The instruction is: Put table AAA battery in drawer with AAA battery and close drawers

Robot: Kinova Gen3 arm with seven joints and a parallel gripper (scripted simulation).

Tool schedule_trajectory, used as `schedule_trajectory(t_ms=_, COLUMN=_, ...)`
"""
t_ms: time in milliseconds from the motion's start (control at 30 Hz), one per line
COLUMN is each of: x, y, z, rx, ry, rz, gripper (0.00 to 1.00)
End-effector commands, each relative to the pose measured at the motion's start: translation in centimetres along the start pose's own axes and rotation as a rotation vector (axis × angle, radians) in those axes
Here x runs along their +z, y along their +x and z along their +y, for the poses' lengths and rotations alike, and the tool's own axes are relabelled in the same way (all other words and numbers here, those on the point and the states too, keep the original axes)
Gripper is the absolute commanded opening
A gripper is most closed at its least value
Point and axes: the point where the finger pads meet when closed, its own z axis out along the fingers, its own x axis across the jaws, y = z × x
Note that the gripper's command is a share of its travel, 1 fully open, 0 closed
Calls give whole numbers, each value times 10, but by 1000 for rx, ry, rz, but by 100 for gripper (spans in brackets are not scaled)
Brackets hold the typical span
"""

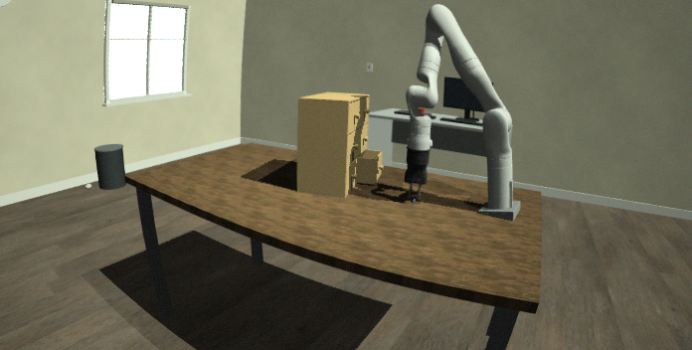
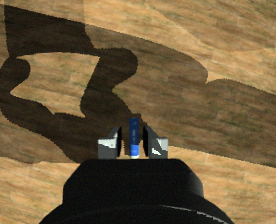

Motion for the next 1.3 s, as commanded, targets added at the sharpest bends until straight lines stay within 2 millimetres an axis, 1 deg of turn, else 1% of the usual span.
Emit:
schedule_trajectory(t_ms=0, x=4, y=2, z=2, rx=-5, ry=-3, rz=5, gripper=54)
schedule_trajectory(t_ms=400, x=10, y=2, z=2, rx=-5, ry=-3, rz=5, gripper=54)
schedule_trajectory(t_ms=1267, x=10, y=2, z=2, rx=-5, ry=-3, rz=5, gripper=54)
